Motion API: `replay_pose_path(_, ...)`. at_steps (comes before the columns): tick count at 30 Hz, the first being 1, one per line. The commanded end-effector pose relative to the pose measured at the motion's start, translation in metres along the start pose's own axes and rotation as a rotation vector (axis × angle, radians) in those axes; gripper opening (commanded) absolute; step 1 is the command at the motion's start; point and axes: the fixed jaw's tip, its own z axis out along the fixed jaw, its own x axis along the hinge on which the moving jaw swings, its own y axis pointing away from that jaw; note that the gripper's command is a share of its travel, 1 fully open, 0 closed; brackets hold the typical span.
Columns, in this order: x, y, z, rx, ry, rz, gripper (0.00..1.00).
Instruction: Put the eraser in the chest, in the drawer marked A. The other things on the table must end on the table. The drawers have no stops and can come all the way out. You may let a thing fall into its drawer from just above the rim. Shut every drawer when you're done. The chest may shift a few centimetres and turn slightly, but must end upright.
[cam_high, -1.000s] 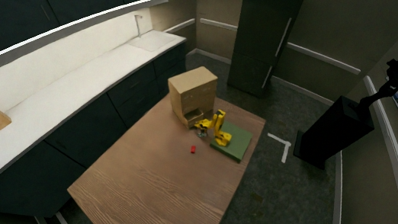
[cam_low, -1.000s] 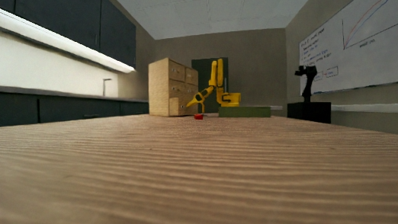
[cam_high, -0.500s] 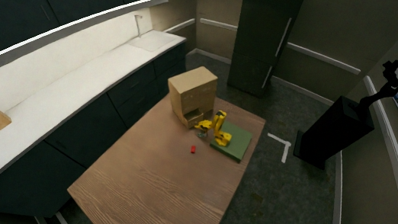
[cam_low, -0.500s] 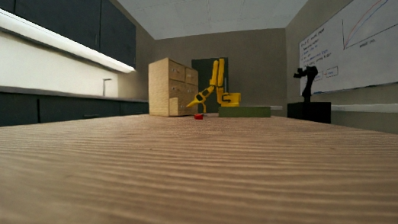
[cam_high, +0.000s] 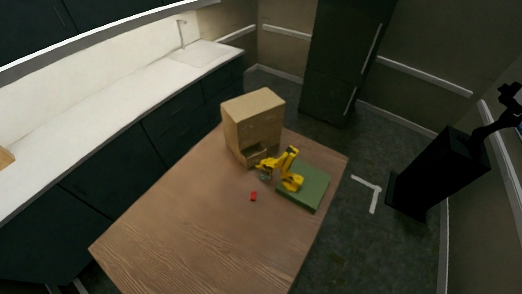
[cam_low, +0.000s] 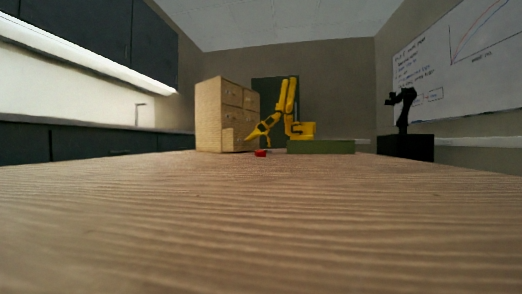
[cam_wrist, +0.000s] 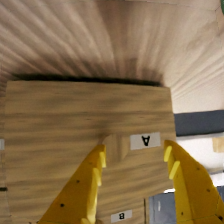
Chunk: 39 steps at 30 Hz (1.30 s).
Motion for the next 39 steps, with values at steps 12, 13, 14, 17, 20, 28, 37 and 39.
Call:
replay_pose_path(12, 0.001, 0.0, 0.0, 0.001, 0.003, 0.001, 0.21)
replay_pose_path(13, 0.001, 0.0, 0.0, 0.001, 0.003, 0.001, 0.21)
replay_pose_path(14, 0.001, 0.0, 0.0, 0.001, 0.003, 0.001, 0.21)
replay_pose_path(17, 0.002, 0.0, 0.001, 0.001, -0.01, 0.001, 0.21)
replay_pose_path(20, 0.004, -0.001, 0.002, 0.001, -0.028, 0.001, 0.21)
replay_pose_path(28, 0.01, -0.001, 0.002, 0.0, -0.076, 0.002, 0.21)
replay_pose_path(37, 0.015, -0.002, -0.001, 0.0, -0.119, 0.002, 0.21)
replay_pose_path(39, 0.017, -0.002, -0.002, 0.0, -0.131, 0.002, 0.21)
